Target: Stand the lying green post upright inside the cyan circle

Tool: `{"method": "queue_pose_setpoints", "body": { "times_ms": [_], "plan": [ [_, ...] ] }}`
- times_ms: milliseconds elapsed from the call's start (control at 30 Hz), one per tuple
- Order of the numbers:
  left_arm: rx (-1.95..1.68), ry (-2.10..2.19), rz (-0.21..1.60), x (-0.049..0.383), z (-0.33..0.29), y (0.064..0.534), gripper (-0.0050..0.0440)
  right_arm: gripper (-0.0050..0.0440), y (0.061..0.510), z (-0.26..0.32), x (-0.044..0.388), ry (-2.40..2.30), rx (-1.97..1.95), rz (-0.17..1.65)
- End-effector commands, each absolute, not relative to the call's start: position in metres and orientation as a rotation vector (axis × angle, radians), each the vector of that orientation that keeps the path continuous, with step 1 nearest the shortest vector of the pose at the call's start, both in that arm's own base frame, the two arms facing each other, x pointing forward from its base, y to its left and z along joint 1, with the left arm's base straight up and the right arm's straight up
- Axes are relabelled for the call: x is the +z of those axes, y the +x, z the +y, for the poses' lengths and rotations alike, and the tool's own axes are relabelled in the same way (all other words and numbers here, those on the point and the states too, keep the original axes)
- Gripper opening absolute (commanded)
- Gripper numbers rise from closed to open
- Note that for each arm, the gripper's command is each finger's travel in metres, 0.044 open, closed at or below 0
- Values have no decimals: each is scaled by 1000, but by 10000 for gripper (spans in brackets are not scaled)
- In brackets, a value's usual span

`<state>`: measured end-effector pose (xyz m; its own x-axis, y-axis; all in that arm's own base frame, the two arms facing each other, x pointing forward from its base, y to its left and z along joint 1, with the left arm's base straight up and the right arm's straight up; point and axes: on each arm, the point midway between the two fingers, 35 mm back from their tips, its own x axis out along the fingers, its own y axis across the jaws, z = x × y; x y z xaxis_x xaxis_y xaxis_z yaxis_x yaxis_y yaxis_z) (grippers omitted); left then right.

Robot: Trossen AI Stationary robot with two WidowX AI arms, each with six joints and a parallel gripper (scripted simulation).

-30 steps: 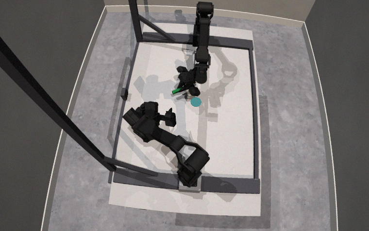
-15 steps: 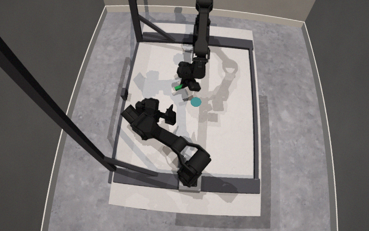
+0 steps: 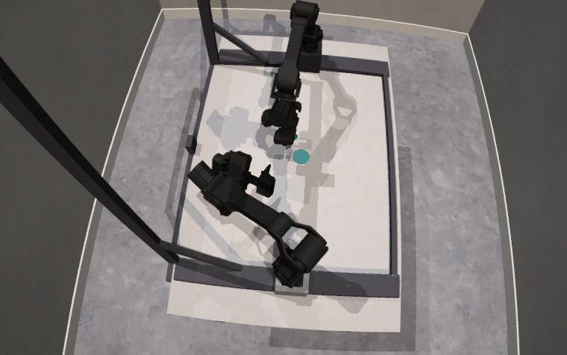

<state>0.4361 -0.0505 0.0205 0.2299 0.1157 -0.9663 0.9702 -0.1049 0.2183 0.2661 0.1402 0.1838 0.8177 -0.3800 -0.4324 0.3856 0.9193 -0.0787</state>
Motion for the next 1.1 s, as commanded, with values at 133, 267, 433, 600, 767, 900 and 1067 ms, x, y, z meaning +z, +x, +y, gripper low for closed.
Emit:
{"method": "queue_pose_setpoints", "body": {
  "times_ms": [133, 267, 433, 600, 767, 900, 1067],
  "plan": [
    [-980, 1958, 1211, 13, -38, 443, 39, 400, 260, 133, 203, 129, -434, 460],
    [-943, 2161, 1260, 7, -31, 445, 39, 400, 257, 130, 207, 166, -443, 468],
    [-913, 2251, 1275, 7, -29, 446, 39, 400, 255, 128, 209, 191, -451, 478],
    [-903, 2259, 1278, 9, -27, 447, 39, 400, 251, 125, 204, 193, -465, 497],
    [-909, 2255, 1282, 2, -27, 451, 39, 400, 248, 124, 201, 199, -471, 519],
    [-915, 2255, 1285, -9, -25, 450, 39, 400, 247, 123, 199, 202, -474, 534],
    [-923, 2254, 1288, -30, -23, 449, 39, 400, 245, 123, 196, 207, -477, 552]
  ]
}}
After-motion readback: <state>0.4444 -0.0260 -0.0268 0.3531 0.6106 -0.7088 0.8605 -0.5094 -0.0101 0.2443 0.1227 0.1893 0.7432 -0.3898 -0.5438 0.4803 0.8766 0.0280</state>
